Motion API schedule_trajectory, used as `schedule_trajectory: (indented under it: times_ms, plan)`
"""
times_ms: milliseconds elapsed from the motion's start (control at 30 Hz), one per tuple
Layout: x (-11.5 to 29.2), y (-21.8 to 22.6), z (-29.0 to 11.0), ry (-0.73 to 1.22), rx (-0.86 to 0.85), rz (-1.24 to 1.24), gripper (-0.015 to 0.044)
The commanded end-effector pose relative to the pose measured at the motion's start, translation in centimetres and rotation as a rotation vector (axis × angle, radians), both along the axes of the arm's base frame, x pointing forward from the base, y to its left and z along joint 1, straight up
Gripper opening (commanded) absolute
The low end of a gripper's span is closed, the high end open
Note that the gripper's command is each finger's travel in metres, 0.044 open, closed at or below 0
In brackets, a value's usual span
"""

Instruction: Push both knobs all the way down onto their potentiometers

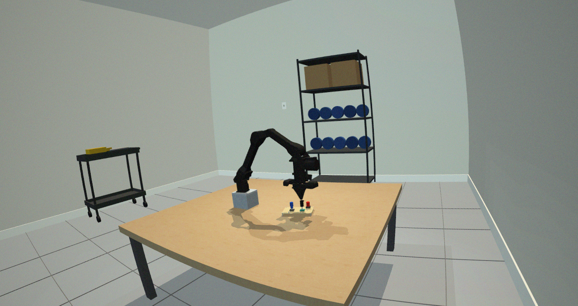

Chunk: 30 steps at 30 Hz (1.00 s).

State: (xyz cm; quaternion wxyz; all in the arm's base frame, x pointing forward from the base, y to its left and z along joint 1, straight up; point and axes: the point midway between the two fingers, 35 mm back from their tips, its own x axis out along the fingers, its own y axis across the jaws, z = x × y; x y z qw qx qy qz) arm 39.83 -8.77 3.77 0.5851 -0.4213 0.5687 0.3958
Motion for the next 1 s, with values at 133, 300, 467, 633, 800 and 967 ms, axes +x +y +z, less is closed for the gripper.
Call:
schedule_trajectory:
  times_ms: [133, 300, 467, 633, 800, 967]
  plan:
    - [0.04, 0.05, -0.09, 0.0, 0.003, 0.007, 0.0]
    - [0.05, 0.04, -0.22, 0.0, 0.003, 0.007, 0.0]
    - [0.05, 0.04, -0.35, 0.0, 0.003, 0.007, 0.0]
    - [0.06, 0.04, -0.49, 0.0, 0.003, 0.007, 0.0]
    - [0.06, 0.04, -0.62, 0.0, 0.003, 0.007, 0.0]
    - [0.06, 0.04, -0.75, 0.0, 0.003, 0.007, 0.0]
